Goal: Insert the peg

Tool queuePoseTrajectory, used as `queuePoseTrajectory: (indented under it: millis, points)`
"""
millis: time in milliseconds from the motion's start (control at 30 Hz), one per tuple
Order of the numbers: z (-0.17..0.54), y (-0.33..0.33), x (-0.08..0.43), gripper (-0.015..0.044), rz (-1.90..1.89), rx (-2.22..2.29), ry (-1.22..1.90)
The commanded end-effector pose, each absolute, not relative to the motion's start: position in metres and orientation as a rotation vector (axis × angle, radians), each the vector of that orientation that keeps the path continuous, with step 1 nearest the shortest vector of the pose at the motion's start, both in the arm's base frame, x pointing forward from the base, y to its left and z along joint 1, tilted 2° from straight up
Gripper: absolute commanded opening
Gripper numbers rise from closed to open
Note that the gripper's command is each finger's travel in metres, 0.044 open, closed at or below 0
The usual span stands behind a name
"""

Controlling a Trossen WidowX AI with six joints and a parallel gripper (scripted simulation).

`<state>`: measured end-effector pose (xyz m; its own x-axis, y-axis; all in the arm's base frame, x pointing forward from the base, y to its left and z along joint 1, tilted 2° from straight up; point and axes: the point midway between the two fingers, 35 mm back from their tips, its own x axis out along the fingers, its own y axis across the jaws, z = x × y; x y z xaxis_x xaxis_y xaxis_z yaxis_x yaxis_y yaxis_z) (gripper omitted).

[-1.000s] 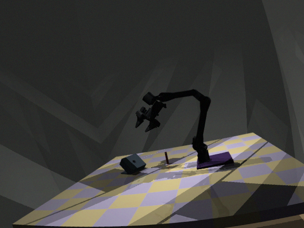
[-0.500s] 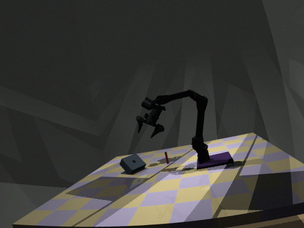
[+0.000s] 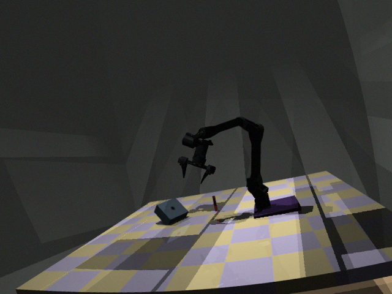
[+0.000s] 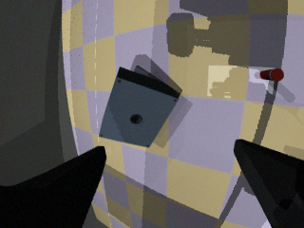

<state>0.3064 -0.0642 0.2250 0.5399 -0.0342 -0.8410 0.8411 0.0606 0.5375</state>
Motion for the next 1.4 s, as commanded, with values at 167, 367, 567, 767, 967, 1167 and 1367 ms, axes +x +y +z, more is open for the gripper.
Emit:
queuePoseTrajectory:
  millis: [167,367,567,767,967,1167,1367]
  points:
    - [0.205,-0.079,0.298,0.044,-0.997,1.547,0.746]
    - [0.192,-0.087,0.292,0.044,-1.155,1.671,0.709]
    - [0.18,-0.095,0.285,0.044,-1.318,1.787,0.657]
    - [0.169,-0.103,0.277,0.044,-1.487,1.893,0.588]
    - [0.159,-0.109,0.268,0.044,-1.652,1.983,0.505]
    - [0.149,-0.114,0.258,0.044,-1.818,2.06,0.405]
    - [0.141,-0.119,0.249,0.044,-1.98,2.12,0.291]
